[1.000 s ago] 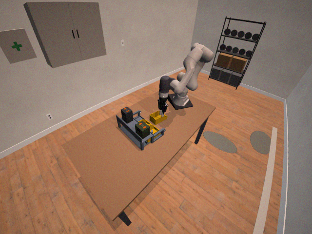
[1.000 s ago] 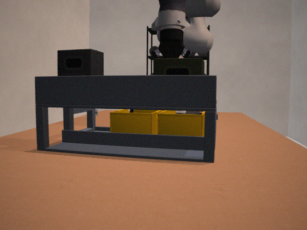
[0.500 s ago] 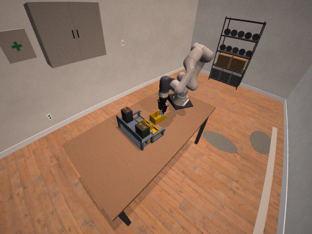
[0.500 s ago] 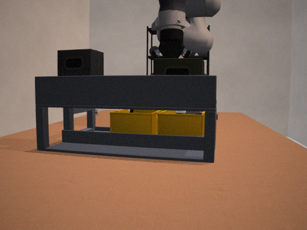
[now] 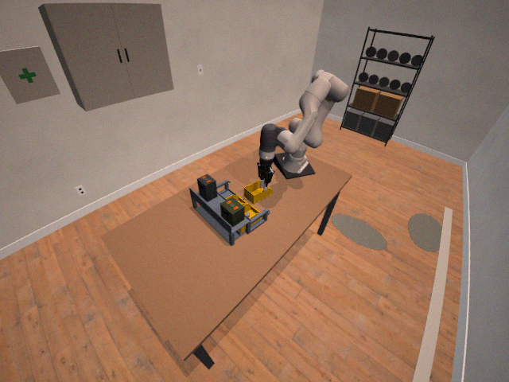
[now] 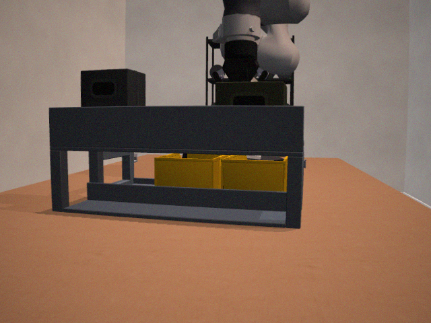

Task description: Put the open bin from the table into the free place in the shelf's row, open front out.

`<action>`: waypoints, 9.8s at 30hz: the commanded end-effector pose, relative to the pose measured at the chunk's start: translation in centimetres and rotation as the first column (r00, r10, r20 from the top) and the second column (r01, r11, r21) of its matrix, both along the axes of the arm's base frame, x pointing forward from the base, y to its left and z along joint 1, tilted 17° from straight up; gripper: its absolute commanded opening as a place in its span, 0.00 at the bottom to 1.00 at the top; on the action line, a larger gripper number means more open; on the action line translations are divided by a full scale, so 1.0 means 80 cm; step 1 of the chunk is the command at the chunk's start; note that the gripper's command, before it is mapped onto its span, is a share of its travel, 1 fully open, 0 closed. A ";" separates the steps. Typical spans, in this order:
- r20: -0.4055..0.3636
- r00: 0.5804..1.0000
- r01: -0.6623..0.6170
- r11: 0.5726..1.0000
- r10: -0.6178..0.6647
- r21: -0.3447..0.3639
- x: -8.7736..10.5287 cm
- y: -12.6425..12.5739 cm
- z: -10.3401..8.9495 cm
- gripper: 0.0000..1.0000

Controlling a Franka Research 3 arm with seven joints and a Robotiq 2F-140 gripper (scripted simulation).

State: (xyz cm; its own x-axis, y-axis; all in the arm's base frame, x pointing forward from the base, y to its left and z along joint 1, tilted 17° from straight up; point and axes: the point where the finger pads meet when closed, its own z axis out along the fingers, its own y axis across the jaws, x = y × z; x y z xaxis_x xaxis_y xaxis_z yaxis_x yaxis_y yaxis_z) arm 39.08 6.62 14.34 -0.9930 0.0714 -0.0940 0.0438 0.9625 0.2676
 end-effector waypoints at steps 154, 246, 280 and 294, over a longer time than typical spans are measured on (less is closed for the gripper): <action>0.002 1.000 -0.005 1.000 0.005 0.000 0.008 0.015 -0.053 0.15; 0.002 1.000 -0.005 1.000 0.005 0.000 0.006 0.011 -0.041 0.00; 0.002 1.000 -0.005 1.000 0.005 0.000 0.003 0.003 -0.012 0.00; 0.002 1.000 -0.005 1.000 0.005 0.000 0.003 0.003 -0.012 0.00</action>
